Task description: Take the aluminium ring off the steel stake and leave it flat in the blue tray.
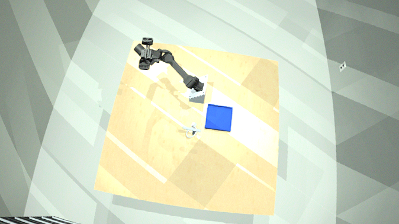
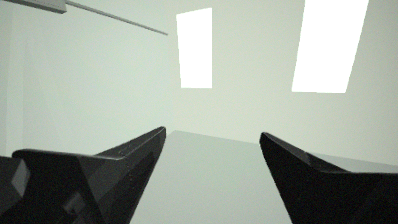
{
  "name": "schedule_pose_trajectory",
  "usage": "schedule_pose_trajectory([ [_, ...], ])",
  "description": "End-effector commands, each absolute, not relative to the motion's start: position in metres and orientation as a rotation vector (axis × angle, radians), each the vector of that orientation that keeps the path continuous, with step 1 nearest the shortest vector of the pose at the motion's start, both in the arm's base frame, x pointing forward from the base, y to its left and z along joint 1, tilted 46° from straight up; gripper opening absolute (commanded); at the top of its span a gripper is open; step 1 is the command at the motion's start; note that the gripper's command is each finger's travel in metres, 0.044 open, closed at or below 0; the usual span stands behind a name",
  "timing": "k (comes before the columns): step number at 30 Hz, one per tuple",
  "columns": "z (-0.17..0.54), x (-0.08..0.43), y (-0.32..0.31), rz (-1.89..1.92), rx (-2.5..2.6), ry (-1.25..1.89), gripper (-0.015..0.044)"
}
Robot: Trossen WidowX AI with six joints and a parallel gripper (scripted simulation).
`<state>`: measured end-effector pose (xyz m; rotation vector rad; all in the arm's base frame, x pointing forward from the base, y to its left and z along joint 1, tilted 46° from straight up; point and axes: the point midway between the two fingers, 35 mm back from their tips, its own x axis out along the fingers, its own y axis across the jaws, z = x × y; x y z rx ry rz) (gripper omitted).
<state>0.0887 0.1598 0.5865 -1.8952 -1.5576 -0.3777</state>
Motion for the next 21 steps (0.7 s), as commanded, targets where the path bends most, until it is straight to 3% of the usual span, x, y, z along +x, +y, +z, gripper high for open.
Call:
schedule_pose_trajectory([
  [1, 0.586, 0.089, 0.16, -0.378, -1.895, -1.558, 0.0374],
  [8, 0.569, 0.117, 0.173, -0.234, -1.87, -1.466, 0.02],
  [21, 0.518, 0.178, 0.199, 0.052, -1.787, -1.218, 0.02],
])
